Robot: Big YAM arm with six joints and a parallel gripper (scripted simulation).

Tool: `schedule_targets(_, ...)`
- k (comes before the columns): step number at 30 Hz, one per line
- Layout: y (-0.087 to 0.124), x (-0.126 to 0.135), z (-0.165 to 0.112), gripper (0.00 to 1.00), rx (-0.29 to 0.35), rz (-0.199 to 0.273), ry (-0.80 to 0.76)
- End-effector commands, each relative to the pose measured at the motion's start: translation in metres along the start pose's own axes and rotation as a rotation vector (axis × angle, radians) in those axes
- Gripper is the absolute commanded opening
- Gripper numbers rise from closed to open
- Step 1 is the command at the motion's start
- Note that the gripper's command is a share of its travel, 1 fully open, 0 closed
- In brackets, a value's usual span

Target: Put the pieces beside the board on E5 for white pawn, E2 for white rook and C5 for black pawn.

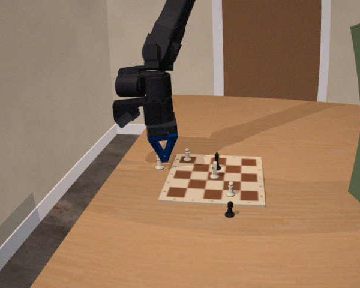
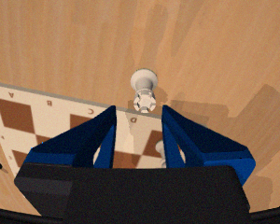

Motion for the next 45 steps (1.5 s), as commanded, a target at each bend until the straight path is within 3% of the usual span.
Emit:
schedule_targets(1,0.009,-0.010,0.026,0.35,-0.069,-0.026,0.004)
schedule_targets(9,-0.012,-0.010,0.021,0.35,-0.056,-0.022,0.002)
schedule_targets(12,0.006,-0.021,0.033,0.35,-0.092,-0.039,-0.008)
schedule_targets(15,0.006,-0.022,0.032,0.35,-0.092,-0.039,-0.009)
schedule_targets(17,-0.012,-0.013,0.023,0.35,-0.061,-0.025,-0.001)
schedule_targets(45,-0.006,-0.016,0.026,0.35,-0.073,-0.031,-0.005)
Point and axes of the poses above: the point where the finger pads meet when closed, its own y axis back along the fingers, its own x axis across the jaws, z = x × y, the point moved 10 cm from there along y, back along the fingers, and after that the axes turned 1 degree about -y, right-handed, at the moved point
